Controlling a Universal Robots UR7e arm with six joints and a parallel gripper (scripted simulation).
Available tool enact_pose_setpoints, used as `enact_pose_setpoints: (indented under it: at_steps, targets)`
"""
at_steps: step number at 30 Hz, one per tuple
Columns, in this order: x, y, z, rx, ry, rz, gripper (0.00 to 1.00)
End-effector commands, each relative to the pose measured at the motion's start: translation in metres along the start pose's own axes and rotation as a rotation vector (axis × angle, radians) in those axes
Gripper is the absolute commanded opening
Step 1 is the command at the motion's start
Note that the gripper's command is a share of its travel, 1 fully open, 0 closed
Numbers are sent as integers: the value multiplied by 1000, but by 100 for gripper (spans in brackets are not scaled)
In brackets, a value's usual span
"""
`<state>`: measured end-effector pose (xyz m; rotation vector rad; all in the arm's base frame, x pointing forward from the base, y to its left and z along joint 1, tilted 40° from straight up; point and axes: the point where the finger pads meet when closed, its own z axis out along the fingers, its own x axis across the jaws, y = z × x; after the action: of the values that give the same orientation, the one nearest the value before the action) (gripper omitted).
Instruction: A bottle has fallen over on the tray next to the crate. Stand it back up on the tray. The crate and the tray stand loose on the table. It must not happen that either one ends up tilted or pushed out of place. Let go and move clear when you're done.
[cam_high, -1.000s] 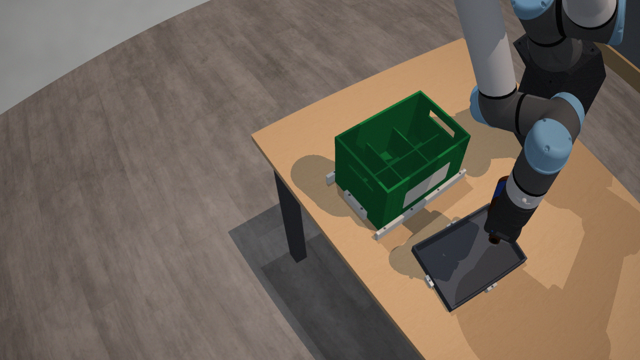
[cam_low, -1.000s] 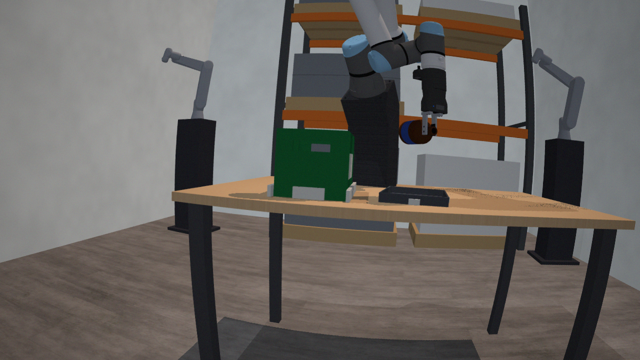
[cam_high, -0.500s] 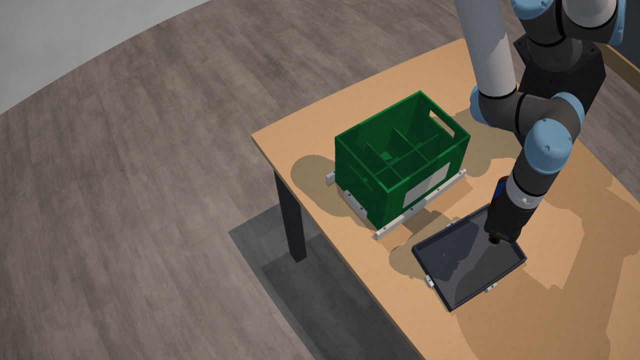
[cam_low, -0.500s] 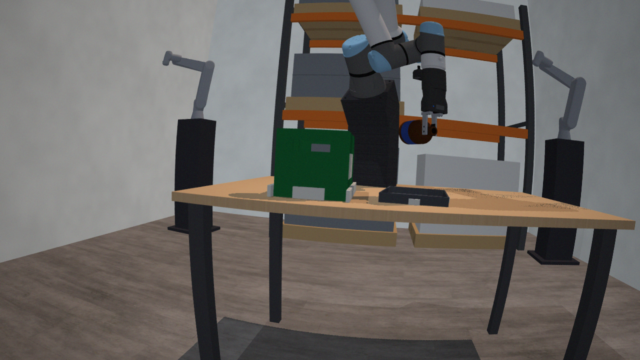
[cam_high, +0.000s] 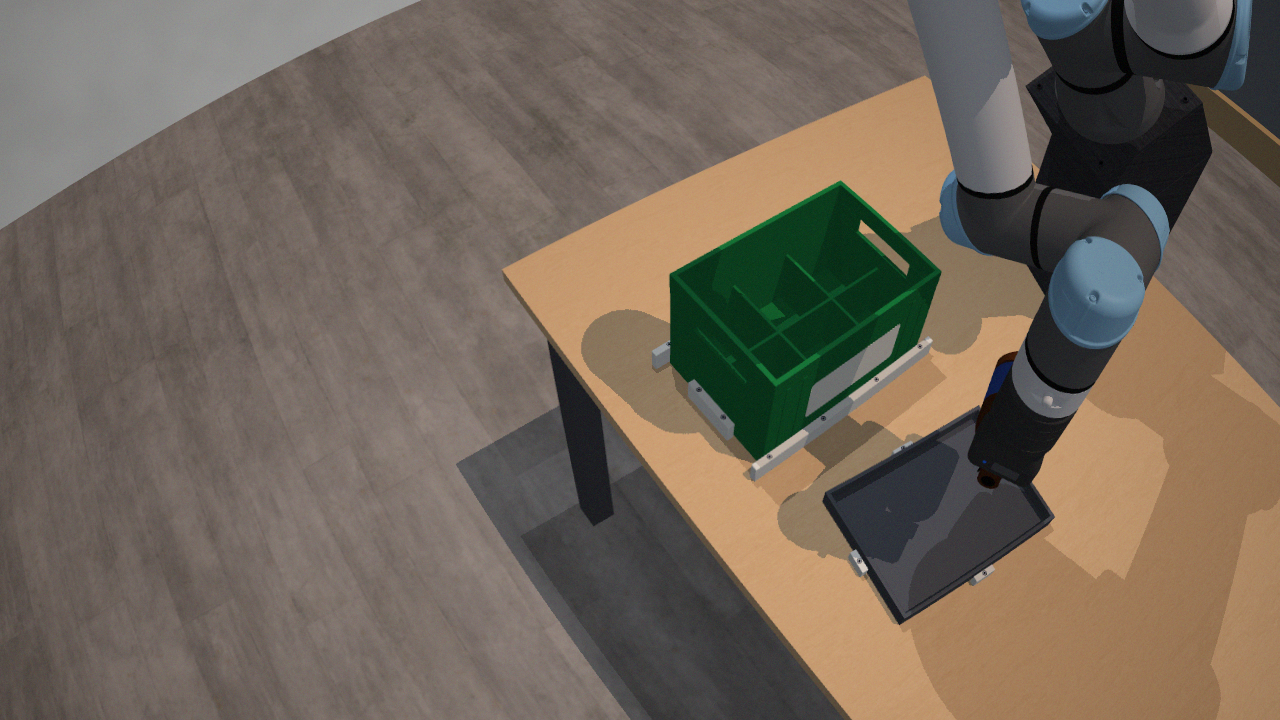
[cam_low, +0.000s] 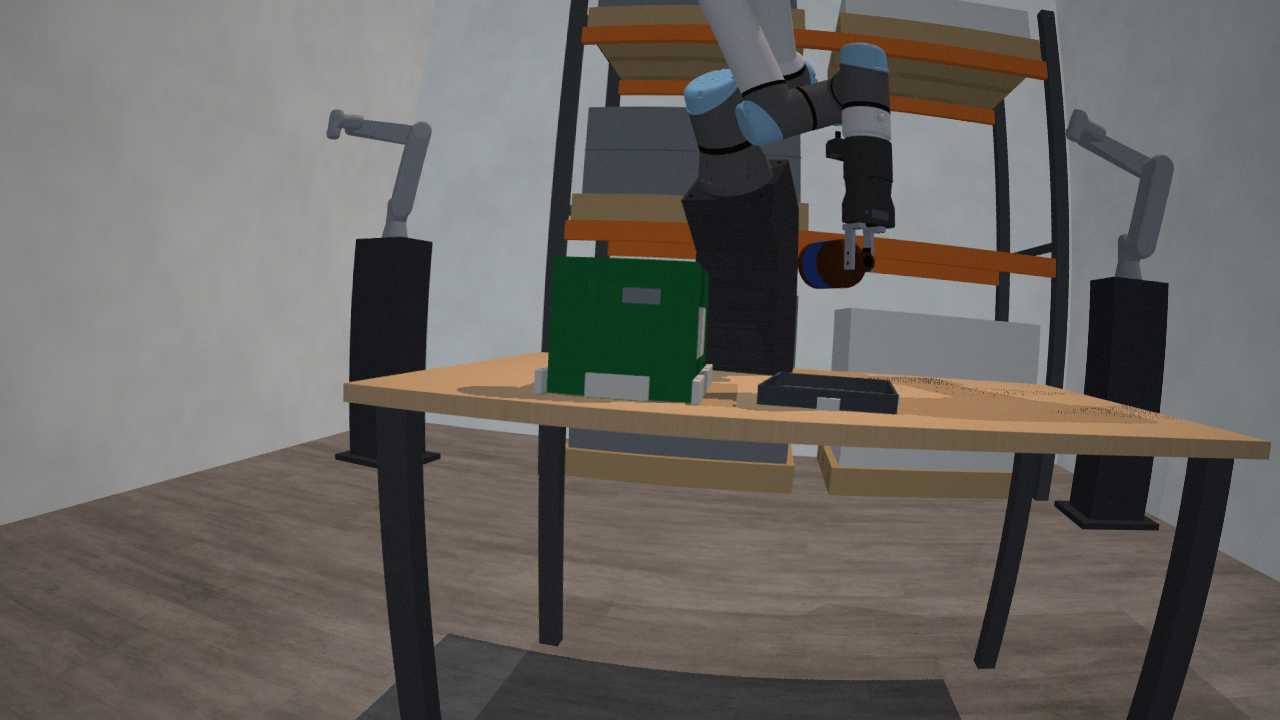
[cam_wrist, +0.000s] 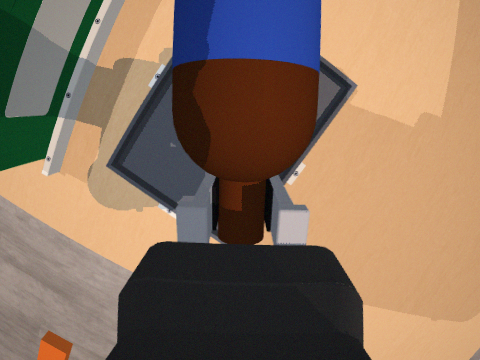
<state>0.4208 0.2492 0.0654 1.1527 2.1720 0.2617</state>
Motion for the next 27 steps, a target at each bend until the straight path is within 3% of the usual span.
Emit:
enact_pose_setpoints:
  at_steps: [1, 17, 27]
  targets:
    - [0, -2, -1, 1, 0, 38, 0]
    - [0, -1, -1, 1, 0, 235, 0]
    - [0, -1, -1, 1, 0, 256, 0]
